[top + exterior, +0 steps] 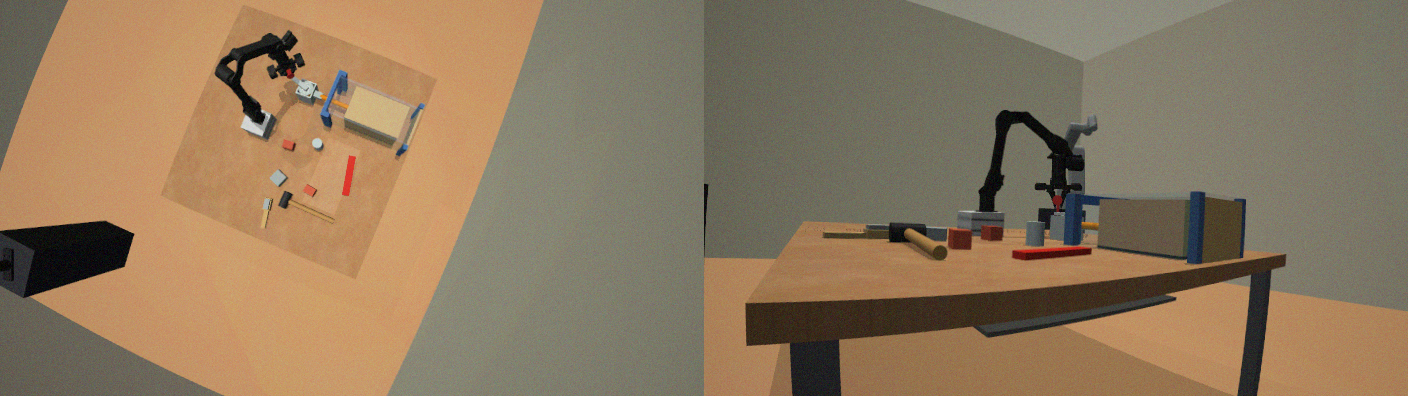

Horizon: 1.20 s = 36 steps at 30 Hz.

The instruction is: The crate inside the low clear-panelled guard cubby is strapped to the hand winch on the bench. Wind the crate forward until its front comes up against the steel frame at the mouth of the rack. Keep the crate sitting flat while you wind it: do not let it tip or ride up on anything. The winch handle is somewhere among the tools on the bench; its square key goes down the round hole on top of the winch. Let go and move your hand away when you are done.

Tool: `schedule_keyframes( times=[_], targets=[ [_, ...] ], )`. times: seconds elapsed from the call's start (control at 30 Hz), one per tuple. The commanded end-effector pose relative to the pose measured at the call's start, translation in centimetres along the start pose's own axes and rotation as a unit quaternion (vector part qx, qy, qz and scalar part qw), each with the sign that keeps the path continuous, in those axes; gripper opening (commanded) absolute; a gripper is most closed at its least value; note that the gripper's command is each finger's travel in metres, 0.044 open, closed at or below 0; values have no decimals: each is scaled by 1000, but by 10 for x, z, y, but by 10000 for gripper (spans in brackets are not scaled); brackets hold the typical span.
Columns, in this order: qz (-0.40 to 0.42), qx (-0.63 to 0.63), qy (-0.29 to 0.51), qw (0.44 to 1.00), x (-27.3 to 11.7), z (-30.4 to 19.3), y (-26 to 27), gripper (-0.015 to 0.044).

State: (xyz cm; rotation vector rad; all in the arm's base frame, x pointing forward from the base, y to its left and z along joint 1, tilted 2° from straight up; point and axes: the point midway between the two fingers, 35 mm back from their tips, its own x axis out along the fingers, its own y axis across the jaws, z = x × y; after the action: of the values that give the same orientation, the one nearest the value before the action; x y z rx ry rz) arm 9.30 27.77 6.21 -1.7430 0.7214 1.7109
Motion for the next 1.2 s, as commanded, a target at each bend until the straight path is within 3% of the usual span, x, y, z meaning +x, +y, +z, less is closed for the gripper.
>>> schedule_keyframes(
  times=[0.0,1.17],
  targets=[
    [16,1,9,1000,4,-8,12,0],
    [17,1,10,1000,2,-49,43,0]
  ],
)
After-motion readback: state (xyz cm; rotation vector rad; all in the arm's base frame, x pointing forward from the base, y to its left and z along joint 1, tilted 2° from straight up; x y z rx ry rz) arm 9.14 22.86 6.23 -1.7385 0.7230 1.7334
